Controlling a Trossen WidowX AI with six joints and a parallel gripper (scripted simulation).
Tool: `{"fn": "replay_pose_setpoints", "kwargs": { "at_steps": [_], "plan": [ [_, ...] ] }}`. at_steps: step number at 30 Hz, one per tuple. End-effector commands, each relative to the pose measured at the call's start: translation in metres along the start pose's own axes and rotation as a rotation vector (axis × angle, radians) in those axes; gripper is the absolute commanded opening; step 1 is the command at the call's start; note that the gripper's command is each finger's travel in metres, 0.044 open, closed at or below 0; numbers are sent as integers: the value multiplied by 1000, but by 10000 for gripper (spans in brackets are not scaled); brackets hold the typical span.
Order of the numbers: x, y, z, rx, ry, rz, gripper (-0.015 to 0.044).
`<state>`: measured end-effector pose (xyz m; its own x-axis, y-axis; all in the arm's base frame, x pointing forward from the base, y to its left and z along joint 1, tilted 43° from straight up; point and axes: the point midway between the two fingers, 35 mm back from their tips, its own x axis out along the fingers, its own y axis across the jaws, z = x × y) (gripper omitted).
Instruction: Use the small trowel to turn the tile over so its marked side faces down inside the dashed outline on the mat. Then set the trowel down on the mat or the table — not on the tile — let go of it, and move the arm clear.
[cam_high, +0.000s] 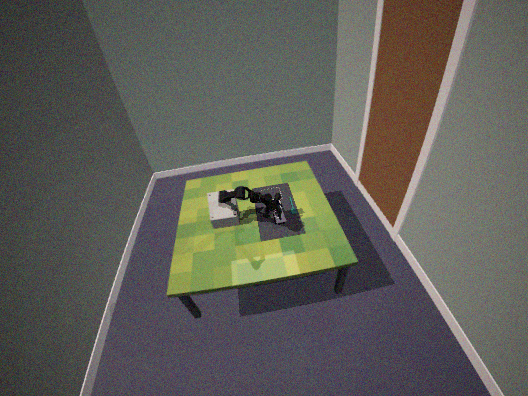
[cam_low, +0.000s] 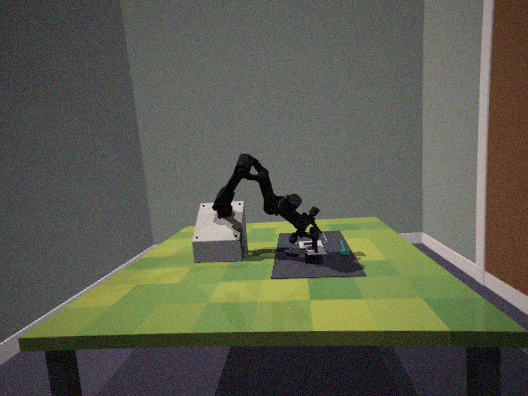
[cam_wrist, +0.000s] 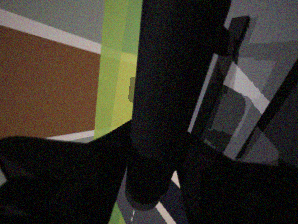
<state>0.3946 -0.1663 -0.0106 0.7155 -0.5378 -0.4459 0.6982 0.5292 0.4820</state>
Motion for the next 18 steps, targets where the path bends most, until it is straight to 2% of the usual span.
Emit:
{"fn": "replay_pose_setpoints", "kwargs": {
  "at_steps": [1,18],
  "plan": [
    [4,-1,-3,-5,5,13,0],
    [17,-20,-6,-6,4,12,0]
  ]
}}
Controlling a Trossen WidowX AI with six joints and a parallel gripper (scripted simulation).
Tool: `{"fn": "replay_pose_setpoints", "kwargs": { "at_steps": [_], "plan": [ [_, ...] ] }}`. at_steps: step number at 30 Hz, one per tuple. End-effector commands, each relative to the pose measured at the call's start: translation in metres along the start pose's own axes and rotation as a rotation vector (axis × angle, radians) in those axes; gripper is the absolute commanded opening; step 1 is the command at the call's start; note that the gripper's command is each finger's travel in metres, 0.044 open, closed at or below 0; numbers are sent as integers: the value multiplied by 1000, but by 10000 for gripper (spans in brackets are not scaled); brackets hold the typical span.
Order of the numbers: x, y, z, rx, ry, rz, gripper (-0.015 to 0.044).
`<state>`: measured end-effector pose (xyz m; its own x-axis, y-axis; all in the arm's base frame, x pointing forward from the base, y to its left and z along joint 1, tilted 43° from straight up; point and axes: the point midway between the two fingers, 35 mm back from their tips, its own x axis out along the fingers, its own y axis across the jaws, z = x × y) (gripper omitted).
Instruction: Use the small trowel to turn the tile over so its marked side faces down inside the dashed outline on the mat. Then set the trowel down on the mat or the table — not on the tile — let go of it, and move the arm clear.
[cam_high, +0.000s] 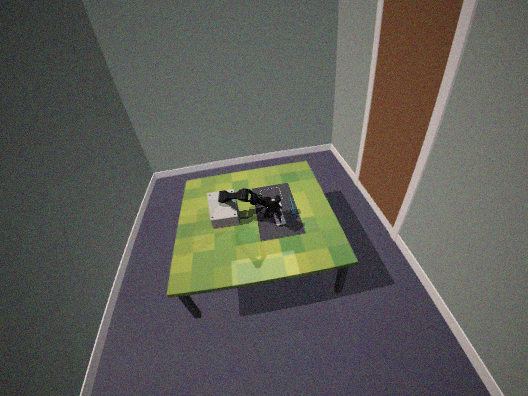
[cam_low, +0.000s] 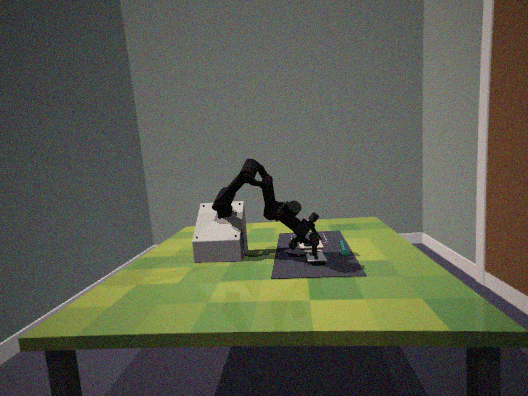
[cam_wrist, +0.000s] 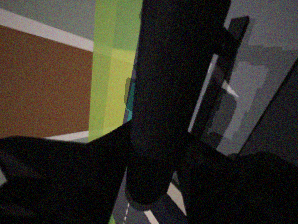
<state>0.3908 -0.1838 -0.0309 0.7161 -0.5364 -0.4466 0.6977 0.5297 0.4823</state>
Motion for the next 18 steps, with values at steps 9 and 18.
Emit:
{"fn": "replay_pose_setpoints", "kwargs": {
  "at_steps": [9,18],
  "plan": [
    [2,3,-16,-6,4,11,0],
    [1,4,-31,-5,5,11,0]
  ]
}}
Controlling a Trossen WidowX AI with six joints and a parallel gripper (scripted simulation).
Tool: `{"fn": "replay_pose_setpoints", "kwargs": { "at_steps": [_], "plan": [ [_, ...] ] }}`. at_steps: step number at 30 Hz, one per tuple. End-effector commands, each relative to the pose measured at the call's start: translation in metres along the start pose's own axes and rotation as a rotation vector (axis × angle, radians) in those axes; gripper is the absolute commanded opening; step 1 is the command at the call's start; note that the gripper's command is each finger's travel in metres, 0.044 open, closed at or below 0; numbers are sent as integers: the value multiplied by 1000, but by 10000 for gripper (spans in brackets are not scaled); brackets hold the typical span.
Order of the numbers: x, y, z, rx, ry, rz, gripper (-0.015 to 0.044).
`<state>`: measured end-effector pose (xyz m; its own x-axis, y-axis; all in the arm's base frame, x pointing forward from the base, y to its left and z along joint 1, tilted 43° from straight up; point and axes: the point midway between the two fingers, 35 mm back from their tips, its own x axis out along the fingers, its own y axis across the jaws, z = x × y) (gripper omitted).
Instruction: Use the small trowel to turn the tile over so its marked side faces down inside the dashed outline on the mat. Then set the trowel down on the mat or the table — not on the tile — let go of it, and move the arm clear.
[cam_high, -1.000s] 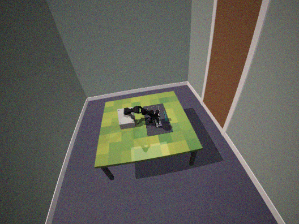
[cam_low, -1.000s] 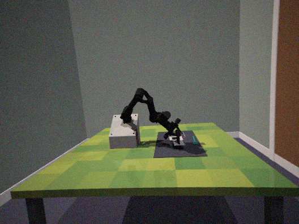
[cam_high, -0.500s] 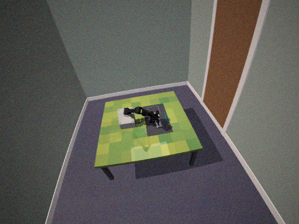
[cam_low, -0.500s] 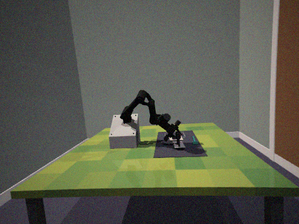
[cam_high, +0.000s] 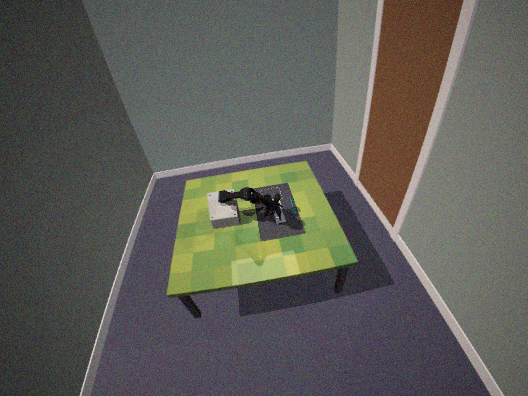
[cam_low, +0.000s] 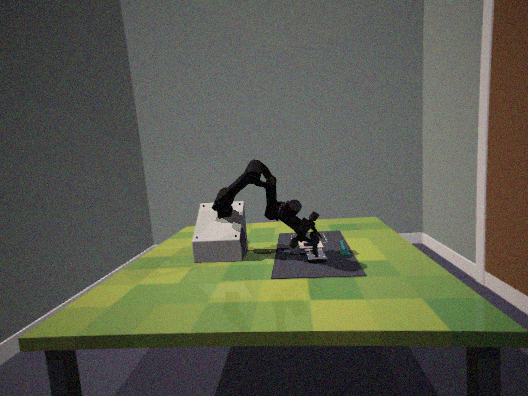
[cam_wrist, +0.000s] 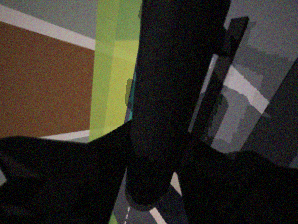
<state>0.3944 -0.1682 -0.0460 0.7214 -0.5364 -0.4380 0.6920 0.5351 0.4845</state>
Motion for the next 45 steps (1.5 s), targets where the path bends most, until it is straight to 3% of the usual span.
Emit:
{"fn": "replay_pose_setpoints", "kwargs": {
  "at_steps": [1,27,45],
  "plan": [
    [-1,1,-11,-3,11,3,0],
    [-5,3,-33,12,23,4,0],
    [-31,35,-42,79,79,4,0]
  ]
}}
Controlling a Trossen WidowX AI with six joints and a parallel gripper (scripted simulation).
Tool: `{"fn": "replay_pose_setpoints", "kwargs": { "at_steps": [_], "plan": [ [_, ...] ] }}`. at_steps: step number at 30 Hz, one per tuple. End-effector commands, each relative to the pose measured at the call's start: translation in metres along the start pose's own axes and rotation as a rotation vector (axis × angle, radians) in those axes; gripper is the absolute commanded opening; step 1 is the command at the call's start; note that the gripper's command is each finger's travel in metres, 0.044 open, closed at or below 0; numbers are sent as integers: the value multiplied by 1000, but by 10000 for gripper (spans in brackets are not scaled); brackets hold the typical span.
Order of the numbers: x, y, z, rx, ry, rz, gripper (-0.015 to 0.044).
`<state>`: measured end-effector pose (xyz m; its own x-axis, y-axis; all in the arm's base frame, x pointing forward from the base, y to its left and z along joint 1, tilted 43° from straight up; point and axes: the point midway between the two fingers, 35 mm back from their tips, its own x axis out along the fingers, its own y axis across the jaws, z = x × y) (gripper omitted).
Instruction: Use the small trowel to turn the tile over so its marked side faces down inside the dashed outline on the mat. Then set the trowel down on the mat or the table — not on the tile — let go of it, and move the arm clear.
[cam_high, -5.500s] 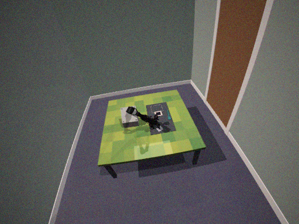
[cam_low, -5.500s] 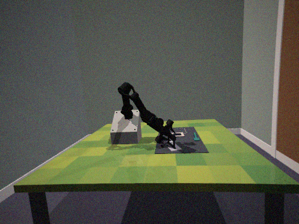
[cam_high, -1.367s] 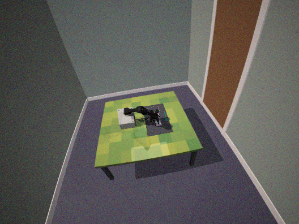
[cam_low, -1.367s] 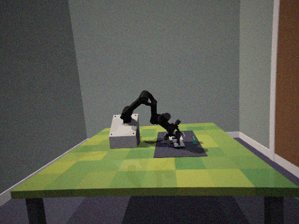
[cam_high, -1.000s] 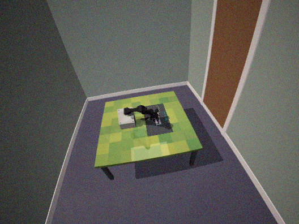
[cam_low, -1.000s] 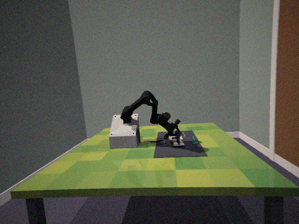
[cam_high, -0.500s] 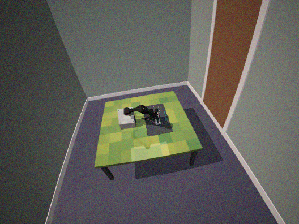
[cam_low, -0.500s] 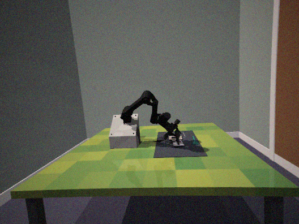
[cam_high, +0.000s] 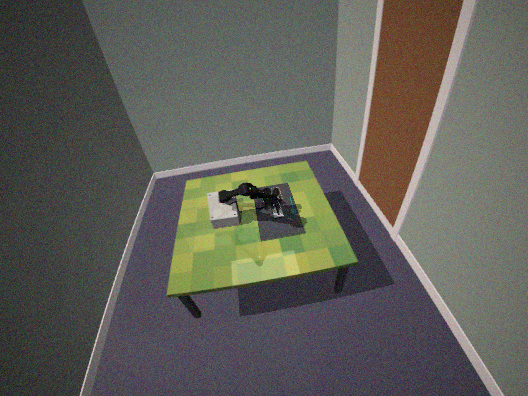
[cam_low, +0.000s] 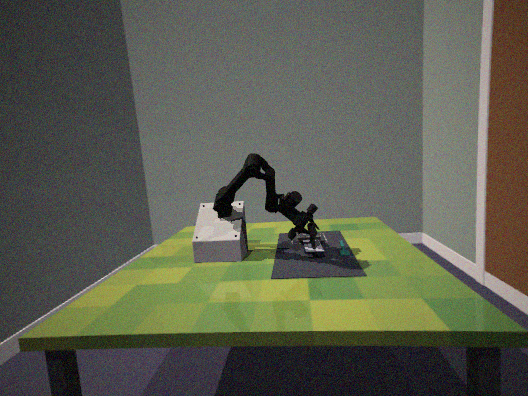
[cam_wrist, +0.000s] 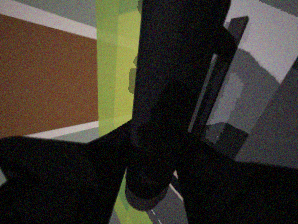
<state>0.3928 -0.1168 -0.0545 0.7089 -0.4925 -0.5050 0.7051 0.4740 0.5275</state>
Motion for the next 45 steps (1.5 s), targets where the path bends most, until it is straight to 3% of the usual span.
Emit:
{"fn": "replay_pose_setpoints", "kwargs": {
  "at_steps": [1,32,45],
  "plan": [
    [-7,14,-5,5,2,25,0],
    [-19,27,-81,10,4,26,0],
    [-21,31,-73,10,4,26,0]
  ]
}}
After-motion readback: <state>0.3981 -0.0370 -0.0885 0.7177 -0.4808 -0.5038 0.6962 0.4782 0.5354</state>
